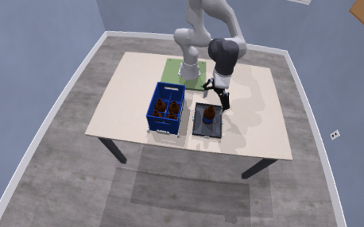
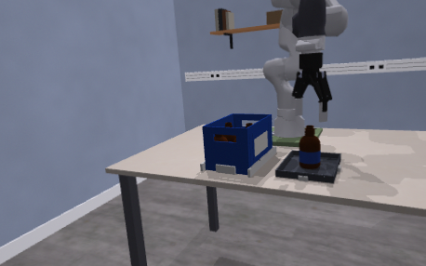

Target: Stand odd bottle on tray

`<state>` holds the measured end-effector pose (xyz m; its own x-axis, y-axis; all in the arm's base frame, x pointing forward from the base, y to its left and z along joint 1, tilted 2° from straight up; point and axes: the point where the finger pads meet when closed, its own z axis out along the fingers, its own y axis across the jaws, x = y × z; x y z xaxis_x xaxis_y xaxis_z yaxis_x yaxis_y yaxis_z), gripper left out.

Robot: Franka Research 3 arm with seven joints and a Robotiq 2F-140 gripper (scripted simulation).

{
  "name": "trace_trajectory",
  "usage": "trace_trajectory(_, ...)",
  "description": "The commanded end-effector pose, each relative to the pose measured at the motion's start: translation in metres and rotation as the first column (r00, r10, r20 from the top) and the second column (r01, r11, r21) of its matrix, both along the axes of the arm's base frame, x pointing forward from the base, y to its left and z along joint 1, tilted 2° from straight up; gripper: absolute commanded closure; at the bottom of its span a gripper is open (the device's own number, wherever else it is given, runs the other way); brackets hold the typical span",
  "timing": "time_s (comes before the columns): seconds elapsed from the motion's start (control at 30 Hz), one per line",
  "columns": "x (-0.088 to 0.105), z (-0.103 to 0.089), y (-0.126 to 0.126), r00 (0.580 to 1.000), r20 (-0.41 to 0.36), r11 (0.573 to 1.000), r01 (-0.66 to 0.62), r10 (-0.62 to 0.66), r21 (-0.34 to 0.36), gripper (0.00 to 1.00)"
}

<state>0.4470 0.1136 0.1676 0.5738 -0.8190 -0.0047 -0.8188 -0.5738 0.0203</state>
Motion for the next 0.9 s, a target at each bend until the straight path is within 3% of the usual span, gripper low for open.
trace_trajectory(0.0, -0.004, 0.009, -0.001, 1.000, -0.013, 1.000, -0.002, 0.002, 0.000, 0.00)
trace_trajectory(0.57, -0.003, 0.046, 0.000, 1.000, -0.013, 1.000, -0.002, 0.002, 0.000, 0.00)
trace_trajectory(0.87, -0.002, 0.056, 0.000, 1.000, -0.013, 1.000, -0.002, 0.002, 0.000, 0.00)
